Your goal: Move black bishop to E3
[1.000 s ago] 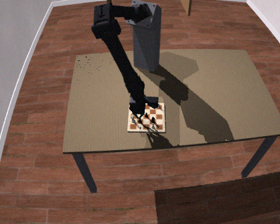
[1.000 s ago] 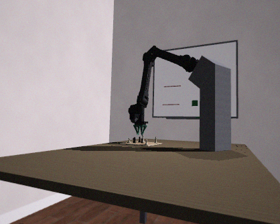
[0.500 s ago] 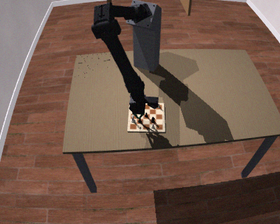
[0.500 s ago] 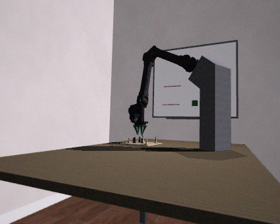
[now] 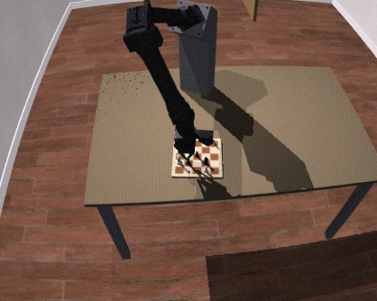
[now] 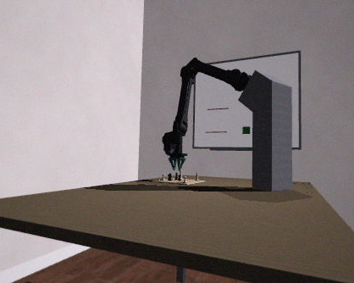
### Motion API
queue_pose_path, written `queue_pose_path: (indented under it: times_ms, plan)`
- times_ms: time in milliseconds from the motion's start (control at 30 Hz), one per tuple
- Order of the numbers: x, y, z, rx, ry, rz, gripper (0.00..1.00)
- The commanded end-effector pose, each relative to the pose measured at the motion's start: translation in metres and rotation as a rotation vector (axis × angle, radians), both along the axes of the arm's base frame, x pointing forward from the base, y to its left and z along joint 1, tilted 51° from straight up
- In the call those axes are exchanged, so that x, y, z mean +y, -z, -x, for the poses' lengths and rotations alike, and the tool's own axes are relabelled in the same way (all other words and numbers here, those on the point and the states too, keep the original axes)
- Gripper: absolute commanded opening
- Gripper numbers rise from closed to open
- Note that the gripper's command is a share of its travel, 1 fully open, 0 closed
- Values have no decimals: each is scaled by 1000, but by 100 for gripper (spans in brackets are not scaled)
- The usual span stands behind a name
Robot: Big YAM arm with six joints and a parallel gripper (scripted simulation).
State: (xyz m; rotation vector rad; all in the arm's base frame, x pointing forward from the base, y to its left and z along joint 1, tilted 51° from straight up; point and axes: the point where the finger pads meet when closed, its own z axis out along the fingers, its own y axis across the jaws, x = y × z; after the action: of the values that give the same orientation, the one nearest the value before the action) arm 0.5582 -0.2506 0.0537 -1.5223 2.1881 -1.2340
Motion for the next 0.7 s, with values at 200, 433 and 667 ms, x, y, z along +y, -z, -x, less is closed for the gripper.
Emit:
queue_pose_path:
  times_ms: [200,433,667]
  plan:
    - [3,-9,-3,-6,-12,4,36]
    - [4,-8,-2,-7,-12,5,36]
    - [5,-5,-1,-9,-13,5,36]
